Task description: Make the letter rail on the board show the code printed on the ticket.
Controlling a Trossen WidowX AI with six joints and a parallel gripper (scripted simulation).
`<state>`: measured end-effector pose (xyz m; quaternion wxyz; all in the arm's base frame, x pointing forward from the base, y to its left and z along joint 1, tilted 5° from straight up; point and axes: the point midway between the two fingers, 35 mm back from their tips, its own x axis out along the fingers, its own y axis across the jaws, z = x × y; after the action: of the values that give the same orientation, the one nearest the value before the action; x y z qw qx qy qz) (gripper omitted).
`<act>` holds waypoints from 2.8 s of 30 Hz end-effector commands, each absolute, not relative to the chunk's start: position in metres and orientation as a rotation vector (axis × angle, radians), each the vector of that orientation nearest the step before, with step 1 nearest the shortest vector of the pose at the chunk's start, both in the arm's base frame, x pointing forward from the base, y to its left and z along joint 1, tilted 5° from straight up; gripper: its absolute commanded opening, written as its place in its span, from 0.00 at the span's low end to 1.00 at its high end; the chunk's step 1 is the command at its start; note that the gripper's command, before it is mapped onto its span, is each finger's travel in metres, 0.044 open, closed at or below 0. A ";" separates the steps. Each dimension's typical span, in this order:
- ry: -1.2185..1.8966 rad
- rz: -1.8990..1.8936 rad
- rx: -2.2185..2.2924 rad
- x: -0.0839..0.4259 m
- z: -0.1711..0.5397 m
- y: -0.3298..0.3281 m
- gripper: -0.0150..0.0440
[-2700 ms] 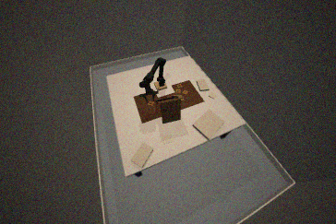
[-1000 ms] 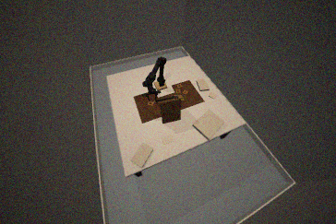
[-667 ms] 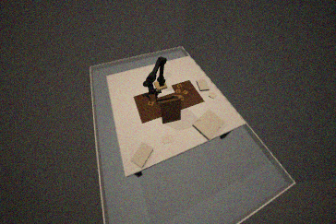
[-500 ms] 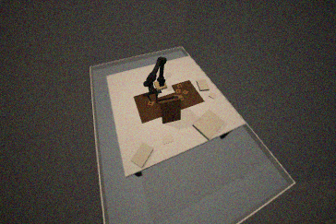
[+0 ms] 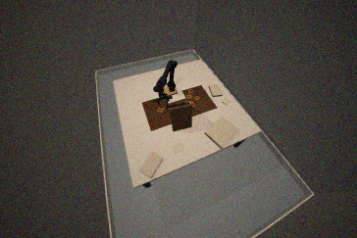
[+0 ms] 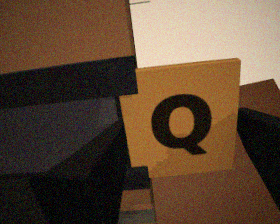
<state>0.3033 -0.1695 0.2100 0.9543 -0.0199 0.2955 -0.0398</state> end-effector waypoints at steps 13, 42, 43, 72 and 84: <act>0.603 -0.084 -0.034 0.304 0.208 -0.161 0.25; 0.603 -0.083 -0.033 0.305 0.207 -0.147 0.25; 0.603 -0.083 -0.033 0.305 0.207 -0.146 0.25; 0.602 -0.083 -0.031 0.306 0.207 -0.133 0.25; 0.602 -0.083 -0.031 0.306 0.208 -0.128 0.25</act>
<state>0.3066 -0.1296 0.2089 0.9544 -0.0175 0.2955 -0.0390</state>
